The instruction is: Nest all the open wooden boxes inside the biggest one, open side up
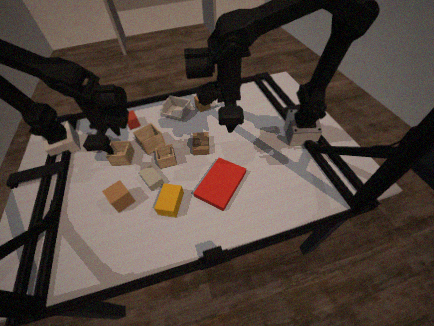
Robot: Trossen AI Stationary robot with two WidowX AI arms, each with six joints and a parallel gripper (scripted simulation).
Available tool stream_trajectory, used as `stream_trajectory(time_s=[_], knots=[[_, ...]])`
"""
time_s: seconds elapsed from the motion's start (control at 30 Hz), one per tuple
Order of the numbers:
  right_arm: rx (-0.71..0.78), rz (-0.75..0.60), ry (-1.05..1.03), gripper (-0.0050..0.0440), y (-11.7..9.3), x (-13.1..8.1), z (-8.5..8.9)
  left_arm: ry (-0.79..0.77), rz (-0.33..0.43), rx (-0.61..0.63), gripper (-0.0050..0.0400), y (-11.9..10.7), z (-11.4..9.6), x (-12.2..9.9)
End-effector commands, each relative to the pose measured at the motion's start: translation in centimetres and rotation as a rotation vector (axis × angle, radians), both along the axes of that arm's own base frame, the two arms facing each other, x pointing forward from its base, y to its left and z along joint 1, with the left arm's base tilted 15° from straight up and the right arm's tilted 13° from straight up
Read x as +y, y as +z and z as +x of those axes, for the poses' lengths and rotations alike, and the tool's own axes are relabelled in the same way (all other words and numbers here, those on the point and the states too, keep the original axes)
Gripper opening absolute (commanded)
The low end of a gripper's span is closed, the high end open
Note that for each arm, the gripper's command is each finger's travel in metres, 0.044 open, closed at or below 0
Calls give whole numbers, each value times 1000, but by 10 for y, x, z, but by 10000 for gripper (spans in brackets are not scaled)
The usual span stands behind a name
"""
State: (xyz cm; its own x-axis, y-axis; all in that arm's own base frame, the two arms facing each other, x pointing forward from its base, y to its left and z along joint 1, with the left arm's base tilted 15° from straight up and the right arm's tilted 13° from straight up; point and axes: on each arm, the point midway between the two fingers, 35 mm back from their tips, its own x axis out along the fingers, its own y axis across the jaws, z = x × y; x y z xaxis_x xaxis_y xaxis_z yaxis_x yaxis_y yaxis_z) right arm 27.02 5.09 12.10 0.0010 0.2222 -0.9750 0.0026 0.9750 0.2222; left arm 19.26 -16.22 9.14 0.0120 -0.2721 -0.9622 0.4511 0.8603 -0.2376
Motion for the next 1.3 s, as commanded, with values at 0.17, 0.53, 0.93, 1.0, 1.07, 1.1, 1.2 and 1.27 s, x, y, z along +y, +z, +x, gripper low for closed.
stream_trajectory(time_s=[0.17, 0.53, 0.93, 1.0, 1.07, 1.1, 1.2, 1.27], knots=[[0, -5, 3, 400, 0, -1, 0, 5, 5, 14, 400, -15, -1, -3], [0, -5, 3, 400, 0, -1, 0, 4, 5, 14, 400, -29, -1, -7], [0, -5, 3, 400, 0, -1, 0, 4, 5, 14, 373, -35, -2, -9], [0, -5, 3, 400, 0, -1, 0, 4, 5, 14, 360, -35, -2, -9], [0, -5, 3, 400, 0, -1, 0, 4, 5, 14, 347, -35, -2, -9], [0, -5, 3, 400, 0, -1, 0, 4, 5, 14, 340, -35, -2, -9], [0, -5, 3, 400, 0, -1, 0, 4, 5, 14, 320, -35, -2, -9], [0, -5, 3, 400, 0, -1, 0, 4, 5, 14, 307, -35, -2, -9]])
